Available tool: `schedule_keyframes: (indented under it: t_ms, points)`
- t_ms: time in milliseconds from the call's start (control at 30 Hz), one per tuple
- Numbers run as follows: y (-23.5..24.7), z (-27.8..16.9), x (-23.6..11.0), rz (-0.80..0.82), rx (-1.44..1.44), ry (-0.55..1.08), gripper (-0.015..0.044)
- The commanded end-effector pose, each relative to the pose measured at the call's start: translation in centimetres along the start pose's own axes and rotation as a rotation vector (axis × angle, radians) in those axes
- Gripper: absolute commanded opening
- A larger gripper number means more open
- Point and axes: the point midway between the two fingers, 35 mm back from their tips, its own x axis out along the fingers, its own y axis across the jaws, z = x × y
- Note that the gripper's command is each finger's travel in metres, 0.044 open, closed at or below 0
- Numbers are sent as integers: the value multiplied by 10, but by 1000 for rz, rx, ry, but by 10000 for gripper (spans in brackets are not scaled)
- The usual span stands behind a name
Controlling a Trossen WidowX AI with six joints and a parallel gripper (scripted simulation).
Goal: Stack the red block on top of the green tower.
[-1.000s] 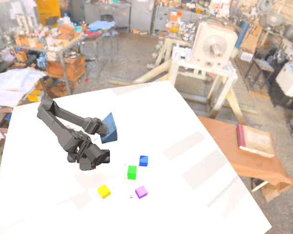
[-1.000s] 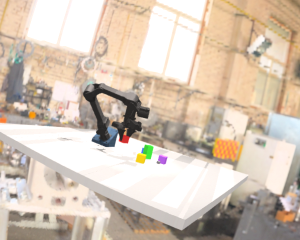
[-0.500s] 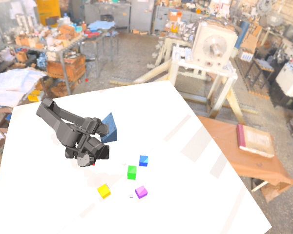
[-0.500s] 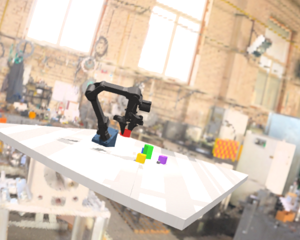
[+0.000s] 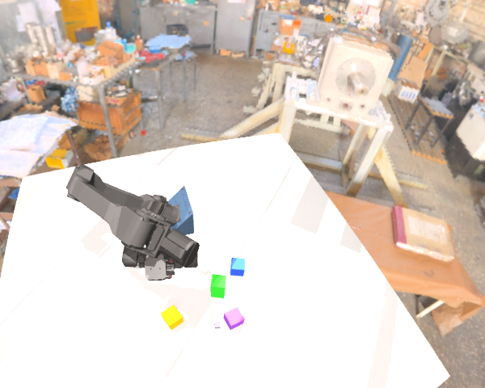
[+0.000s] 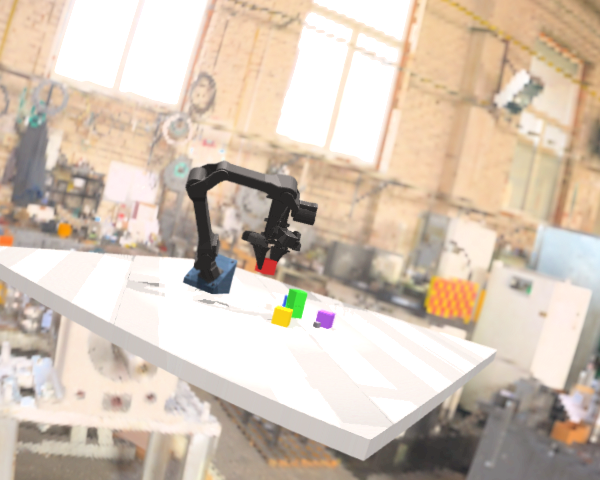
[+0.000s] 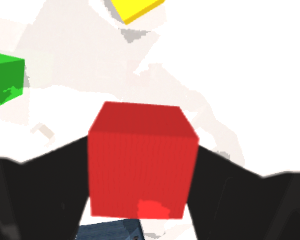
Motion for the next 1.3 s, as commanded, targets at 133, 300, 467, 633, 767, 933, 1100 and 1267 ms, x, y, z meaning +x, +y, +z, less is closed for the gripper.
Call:
schedule_keyframes:
  t_ms: [133,300,467,633,767,933,1100,1267]
  points:
    - [42,8,-4,10,8,0,0]
    - [67,11,-4,11,0,-3,0]
    - [91,12,-3,11,-2,-5,0]
    - [115,13,-1,11,4,-3,0]
    - [135,12,1,11,9,-2,0]
    - [147,10,3,11,12,-2,0]
    - [147,11,10,10,13,-2,0]
    - [147,11,19,10,13,-2,0]
